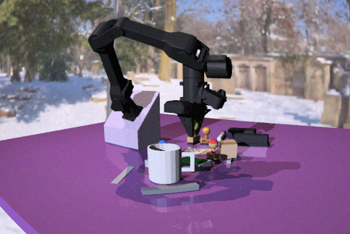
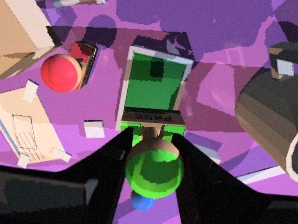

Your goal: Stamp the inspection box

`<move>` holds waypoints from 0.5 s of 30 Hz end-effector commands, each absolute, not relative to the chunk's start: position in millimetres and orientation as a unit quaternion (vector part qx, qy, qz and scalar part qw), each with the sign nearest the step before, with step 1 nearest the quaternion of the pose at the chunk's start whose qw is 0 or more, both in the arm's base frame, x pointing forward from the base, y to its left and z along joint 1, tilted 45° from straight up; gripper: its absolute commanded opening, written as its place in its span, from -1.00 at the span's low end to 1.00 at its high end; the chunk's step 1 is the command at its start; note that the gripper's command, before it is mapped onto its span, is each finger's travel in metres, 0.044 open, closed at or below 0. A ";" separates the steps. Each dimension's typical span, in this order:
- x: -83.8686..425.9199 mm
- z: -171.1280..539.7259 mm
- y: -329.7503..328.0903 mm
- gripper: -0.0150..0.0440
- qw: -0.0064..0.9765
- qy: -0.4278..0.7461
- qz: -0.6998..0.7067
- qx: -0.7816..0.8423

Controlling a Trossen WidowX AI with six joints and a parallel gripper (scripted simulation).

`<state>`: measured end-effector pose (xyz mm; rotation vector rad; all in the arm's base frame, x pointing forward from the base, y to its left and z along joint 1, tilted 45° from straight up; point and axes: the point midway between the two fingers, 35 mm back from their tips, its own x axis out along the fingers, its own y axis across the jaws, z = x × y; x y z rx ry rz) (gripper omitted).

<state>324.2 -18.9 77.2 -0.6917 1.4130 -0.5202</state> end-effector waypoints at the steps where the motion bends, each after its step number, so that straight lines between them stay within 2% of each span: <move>1: 324.5 75.8 -21.2 -0.49 0.675 0.628 -0.232 -0.310; 15: 325.9 69.0 -27.4 -0.49 0.676 0.628 -0.232 -0.309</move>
